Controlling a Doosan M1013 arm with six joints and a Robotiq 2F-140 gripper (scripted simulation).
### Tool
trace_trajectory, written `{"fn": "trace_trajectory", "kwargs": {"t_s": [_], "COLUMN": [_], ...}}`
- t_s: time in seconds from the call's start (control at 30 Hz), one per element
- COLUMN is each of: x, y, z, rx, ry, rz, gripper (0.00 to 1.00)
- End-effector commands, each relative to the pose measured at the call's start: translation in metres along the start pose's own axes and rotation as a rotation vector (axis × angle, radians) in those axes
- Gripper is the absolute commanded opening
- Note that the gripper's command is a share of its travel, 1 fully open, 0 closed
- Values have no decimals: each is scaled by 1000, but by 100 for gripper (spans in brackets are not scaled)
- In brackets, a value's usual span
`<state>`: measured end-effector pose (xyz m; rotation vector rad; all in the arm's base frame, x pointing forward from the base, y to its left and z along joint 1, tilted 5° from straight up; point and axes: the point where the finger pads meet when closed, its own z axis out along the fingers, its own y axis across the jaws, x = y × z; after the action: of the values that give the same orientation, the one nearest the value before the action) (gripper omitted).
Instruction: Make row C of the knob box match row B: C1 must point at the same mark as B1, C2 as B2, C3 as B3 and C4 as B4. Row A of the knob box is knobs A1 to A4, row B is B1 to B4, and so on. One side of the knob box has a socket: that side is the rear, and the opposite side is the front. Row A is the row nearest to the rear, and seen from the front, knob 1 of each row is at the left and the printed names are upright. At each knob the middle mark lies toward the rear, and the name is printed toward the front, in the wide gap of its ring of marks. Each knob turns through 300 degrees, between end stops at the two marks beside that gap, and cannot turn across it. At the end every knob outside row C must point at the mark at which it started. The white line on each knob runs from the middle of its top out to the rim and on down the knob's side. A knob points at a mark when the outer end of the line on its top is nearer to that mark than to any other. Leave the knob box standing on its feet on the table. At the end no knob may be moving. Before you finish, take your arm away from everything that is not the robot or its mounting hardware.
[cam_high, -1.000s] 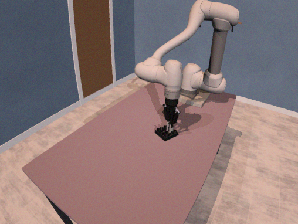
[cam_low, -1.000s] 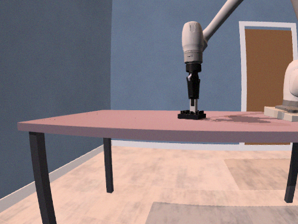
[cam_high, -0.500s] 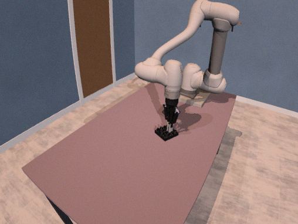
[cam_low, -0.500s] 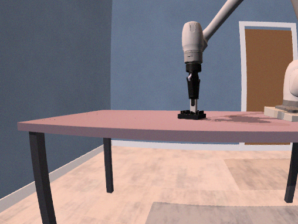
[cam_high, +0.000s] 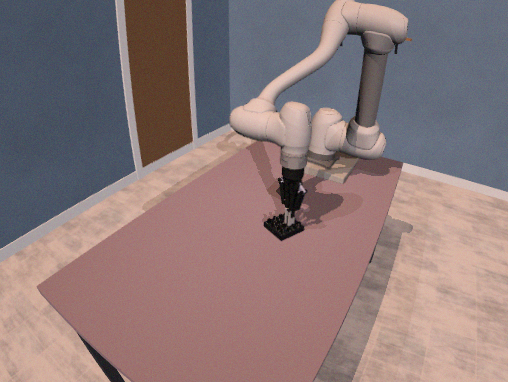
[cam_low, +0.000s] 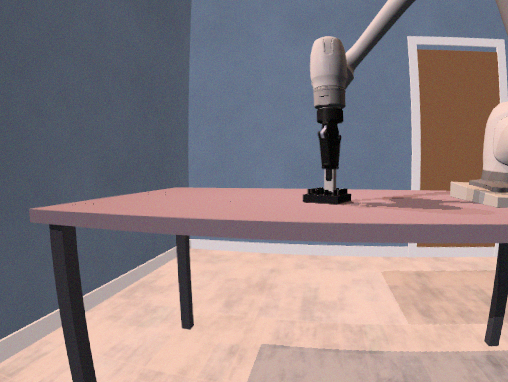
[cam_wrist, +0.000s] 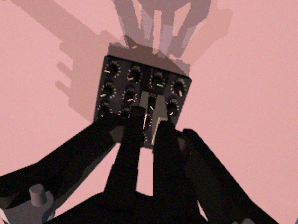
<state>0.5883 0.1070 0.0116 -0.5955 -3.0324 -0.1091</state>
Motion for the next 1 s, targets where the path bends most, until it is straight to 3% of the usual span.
{"fn": "trace_trajectory", "kwargs": {"t_s": [0.0,0.97], "x": [0,0], "y": [0,0], "z": [0,0], "rx": [0,0], "ry": [0,0], "rz": [0,85], "gripper": [5,5]}}
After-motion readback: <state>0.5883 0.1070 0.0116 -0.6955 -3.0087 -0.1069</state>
